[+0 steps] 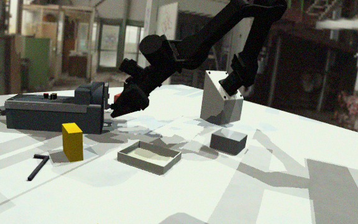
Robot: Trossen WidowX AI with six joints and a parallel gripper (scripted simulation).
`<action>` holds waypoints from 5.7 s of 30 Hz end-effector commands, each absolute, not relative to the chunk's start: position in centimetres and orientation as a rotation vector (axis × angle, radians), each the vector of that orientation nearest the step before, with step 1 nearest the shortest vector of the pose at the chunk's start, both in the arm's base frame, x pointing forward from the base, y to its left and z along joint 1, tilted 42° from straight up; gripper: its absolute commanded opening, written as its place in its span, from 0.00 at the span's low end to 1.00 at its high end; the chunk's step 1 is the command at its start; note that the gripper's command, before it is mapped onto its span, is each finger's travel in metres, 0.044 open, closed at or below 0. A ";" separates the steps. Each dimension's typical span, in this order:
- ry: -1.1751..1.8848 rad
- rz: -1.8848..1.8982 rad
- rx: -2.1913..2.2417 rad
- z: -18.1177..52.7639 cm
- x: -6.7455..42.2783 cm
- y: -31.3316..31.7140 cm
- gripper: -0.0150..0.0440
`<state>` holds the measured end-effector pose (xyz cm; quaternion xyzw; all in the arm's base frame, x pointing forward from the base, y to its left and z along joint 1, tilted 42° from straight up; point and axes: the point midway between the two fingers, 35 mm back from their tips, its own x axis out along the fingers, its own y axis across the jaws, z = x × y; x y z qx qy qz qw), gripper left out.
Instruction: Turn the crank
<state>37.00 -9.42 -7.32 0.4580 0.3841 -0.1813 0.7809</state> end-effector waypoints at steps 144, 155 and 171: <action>0.838 -0.403 0.997 -7.2 37.9 -7.9 0.25; 0.838 -0.403 0.997 -7.1 38.0 -7.8 0.25; 0.838 -0.403 0.997 -7.0 38.0 -7.8 0.25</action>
